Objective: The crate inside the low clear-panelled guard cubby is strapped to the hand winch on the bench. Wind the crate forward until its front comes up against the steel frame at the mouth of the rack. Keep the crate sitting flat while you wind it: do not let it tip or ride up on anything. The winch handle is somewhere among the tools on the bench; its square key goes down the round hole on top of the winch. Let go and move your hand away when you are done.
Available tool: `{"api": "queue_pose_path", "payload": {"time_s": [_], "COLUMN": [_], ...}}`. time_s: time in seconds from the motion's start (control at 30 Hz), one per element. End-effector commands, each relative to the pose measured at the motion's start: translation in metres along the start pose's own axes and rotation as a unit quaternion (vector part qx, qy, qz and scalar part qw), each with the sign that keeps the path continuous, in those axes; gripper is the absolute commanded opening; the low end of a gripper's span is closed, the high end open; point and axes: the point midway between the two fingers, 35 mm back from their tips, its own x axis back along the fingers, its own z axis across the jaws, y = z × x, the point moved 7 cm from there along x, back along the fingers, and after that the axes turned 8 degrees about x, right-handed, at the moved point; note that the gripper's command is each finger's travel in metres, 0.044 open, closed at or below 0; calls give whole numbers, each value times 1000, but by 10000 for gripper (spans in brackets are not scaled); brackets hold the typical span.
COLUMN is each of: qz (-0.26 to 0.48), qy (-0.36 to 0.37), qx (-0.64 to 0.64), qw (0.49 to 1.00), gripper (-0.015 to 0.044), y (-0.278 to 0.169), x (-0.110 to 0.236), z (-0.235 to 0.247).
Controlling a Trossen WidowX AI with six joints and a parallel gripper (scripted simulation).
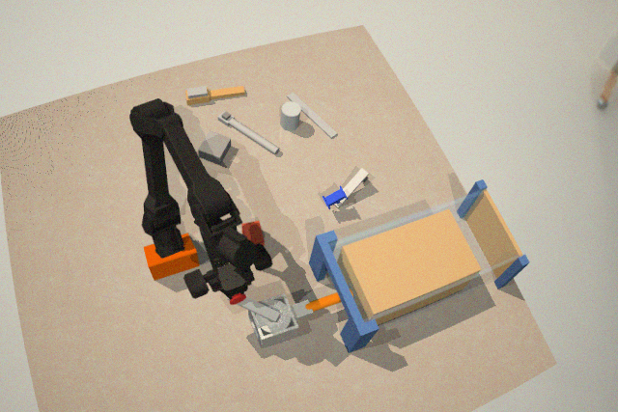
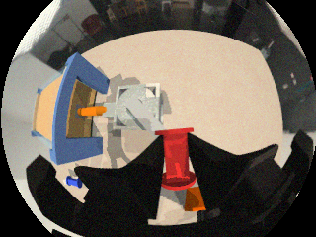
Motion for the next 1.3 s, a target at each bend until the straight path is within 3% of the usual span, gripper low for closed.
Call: {"api": "queue_pose_path", "payload": {"time_s": [0.0, 1.27], "qz": [14, 12], "qy": [-11, -12], "qx": [0, 0], "qw": [1000, 1000], "gripper": [0, 0], "y": [2, 29], "x": [-14, -27], "z": [-7, -31]}}
